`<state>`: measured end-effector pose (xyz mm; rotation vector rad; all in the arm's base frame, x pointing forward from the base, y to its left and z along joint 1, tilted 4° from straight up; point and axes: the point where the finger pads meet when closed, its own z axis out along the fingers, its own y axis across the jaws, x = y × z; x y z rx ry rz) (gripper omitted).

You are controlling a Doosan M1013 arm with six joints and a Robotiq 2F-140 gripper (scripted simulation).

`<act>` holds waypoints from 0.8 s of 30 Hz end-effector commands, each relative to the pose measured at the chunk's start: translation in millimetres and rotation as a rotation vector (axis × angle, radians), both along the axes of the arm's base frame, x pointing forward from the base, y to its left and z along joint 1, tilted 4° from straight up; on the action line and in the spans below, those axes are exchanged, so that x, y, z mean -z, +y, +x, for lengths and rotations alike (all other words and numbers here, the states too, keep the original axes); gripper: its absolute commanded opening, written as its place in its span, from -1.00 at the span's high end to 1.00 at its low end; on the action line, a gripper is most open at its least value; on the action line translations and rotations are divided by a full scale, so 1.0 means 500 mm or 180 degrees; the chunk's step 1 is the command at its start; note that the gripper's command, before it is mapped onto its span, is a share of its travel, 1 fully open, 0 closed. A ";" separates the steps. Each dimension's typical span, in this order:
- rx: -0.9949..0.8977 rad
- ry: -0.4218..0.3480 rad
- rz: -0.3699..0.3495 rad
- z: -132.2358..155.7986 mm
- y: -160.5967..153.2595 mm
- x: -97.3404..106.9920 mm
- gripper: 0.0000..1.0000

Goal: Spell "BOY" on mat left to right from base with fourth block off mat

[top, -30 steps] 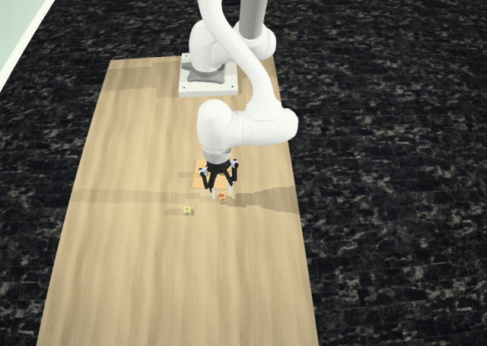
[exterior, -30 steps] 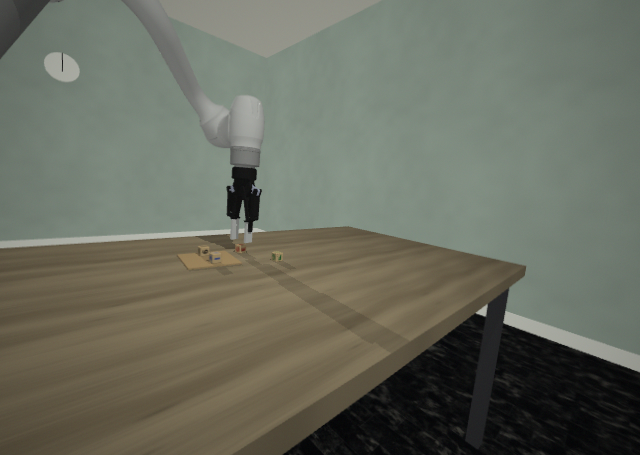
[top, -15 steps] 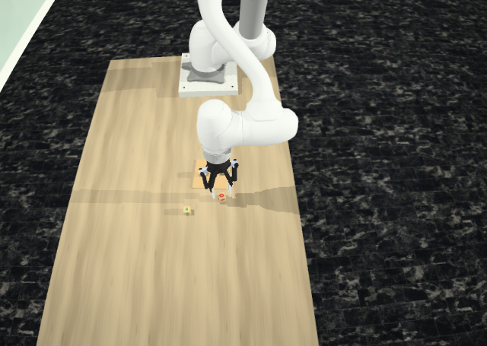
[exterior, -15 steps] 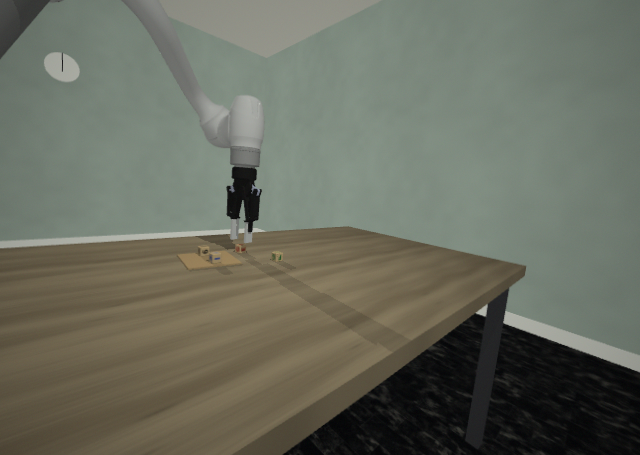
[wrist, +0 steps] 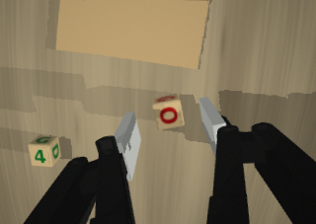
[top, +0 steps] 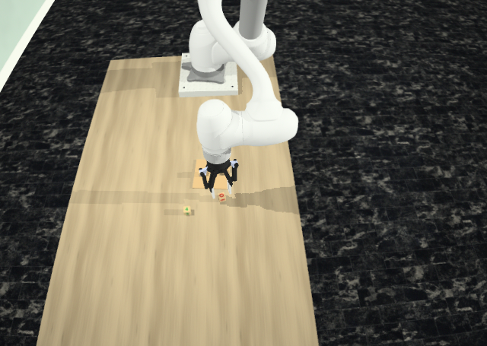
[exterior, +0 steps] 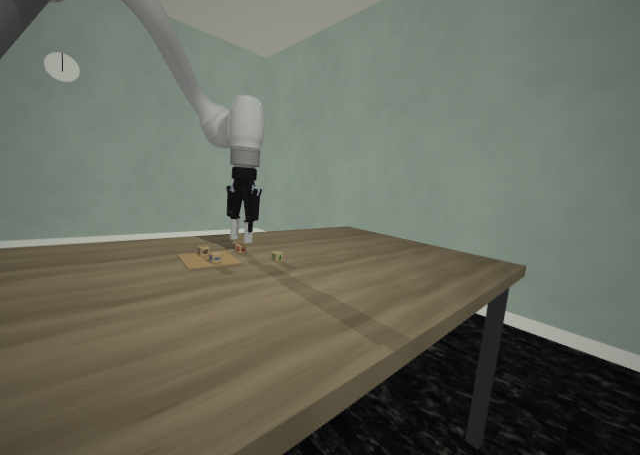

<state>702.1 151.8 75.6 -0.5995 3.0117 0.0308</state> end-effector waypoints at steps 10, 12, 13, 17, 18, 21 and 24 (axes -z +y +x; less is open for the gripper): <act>0.0009 0.0003 0.0000 -0.002 0.004 0.016 0.26; 0.0009 0.0003 0.0000 -0.002 0.005 0.023 0.26; 0.0009 0.0003 0.0000 -0.002 0.005 0.027 0.26; 0.0009 0.0003 0.0000 -0.001 0.005 0.043 0.26; 0.0009 0.0003 0.0000 0.000 0.005 0.047 0.26; 0.0009 0.0003 0.0000 0.000 0.006 0.057 0.26; 0.0009 0.0003 0.0000 0.001 0.006 0.065 0.26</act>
